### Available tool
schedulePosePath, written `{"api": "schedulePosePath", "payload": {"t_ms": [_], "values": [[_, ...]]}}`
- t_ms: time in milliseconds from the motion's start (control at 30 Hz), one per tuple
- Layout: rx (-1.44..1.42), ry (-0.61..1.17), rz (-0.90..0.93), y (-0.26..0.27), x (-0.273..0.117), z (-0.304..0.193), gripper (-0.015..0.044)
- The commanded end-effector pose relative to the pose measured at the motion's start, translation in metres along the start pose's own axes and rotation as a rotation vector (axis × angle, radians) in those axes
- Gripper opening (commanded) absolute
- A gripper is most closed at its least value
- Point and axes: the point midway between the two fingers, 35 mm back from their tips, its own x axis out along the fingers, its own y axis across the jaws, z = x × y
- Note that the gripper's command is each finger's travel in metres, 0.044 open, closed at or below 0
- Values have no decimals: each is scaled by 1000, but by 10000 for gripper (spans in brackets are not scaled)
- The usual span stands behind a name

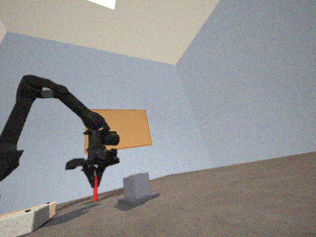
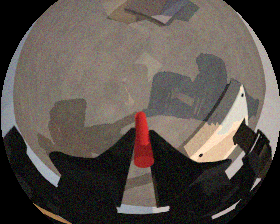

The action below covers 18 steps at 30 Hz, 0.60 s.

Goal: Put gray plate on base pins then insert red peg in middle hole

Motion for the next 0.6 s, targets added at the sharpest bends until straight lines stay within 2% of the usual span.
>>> {"api": "schedulePosePath", "payload": {"t_ms": [0,567], "values": [[-3,3,16,4,-15,0,0],[-3,3,17,7,-69,0,0]]}}
